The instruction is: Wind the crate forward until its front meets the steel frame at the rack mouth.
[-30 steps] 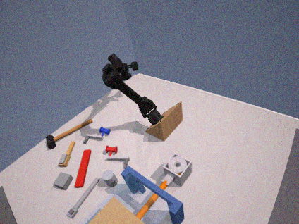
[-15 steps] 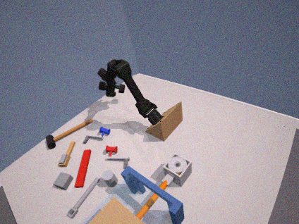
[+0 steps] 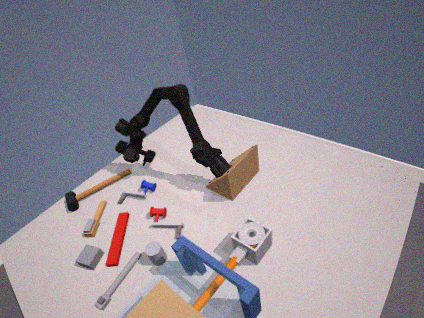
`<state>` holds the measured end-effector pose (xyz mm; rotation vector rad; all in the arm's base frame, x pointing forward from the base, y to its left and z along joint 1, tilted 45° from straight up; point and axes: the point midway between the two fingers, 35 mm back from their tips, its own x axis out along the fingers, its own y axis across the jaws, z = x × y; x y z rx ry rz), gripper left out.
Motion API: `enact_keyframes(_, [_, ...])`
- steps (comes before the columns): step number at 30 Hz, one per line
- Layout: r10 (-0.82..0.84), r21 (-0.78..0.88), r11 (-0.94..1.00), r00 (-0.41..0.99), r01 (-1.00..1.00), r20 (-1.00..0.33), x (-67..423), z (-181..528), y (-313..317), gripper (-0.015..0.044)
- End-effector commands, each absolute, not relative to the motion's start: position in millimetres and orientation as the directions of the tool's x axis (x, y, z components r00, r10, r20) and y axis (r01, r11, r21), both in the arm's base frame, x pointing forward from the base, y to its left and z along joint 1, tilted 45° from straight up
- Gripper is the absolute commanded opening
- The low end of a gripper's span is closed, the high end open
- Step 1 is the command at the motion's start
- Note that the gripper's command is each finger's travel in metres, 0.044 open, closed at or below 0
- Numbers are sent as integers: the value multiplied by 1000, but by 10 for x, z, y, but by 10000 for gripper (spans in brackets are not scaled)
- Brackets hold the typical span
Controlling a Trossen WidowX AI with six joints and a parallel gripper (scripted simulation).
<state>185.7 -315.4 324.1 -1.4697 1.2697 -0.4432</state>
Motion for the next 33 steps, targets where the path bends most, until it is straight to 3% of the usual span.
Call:
enact_keyframes(1, [-792, -866, 200, 444, -459, -418, 2352, 3067, -2862, 440])
enact_keyframes(9, [-603, -805, 168, 587, -569, -540, 3240, 2726, -2077, 440])
enact_keyframes(15, [-527, -648, 101, 512, -755, -678, 3472, 2174, -1603, 440])
enact_keyframes(24, [-514, -159, -228, 257, -961, -818, 3424, 1166, -521, 440])
enact_keyframes(30, [-645, 260, -492, 147, -831, -750, 3084, 706, 138, 440])
enact_keyframes(33, [-687, 362, -537, 146, -762, -712, 2984, 630, 275, 440])
